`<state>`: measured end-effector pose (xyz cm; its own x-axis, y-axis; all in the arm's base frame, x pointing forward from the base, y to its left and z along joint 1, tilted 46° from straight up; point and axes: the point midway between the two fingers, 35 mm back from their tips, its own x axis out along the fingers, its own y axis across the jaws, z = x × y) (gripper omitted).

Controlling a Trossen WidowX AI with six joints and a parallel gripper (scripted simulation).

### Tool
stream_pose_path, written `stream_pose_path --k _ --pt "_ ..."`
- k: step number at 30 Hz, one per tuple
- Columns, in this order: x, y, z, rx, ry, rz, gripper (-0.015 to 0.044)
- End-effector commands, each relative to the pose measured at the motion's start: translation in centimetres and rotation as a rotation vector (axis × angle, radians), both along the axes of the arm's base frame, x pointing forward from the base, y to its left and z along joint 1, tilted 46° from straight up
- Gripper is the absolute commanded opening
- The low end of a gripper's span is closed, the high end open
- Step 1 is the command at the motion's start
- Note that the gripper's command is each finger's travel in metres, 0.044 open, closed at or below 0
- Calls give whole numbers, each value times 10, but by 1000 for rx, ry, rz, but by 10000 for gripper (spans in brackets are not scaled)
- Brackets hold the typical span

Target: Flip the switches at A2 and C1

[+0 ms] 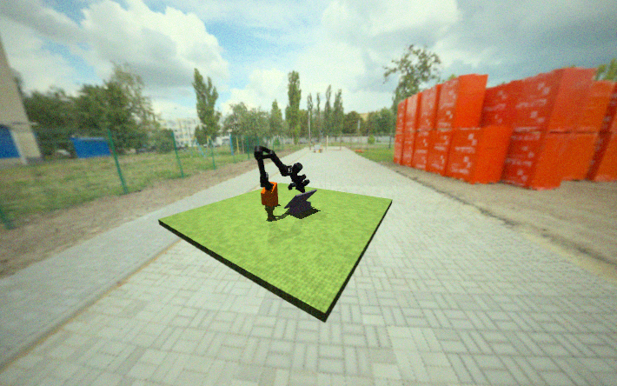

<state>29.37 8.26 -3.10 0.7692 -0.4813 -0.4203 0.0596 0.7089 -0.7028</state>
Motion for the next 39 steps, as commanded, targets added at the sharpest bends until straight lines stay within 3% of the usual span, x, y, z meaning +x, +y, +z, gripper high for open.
stream_pose_path --k 1,27,39 --pt "0 0 -1 0 4 4 0" --pt "3 -2 -2 0 3 4 0" --pt "-45 32 26 5 25 -15 0"
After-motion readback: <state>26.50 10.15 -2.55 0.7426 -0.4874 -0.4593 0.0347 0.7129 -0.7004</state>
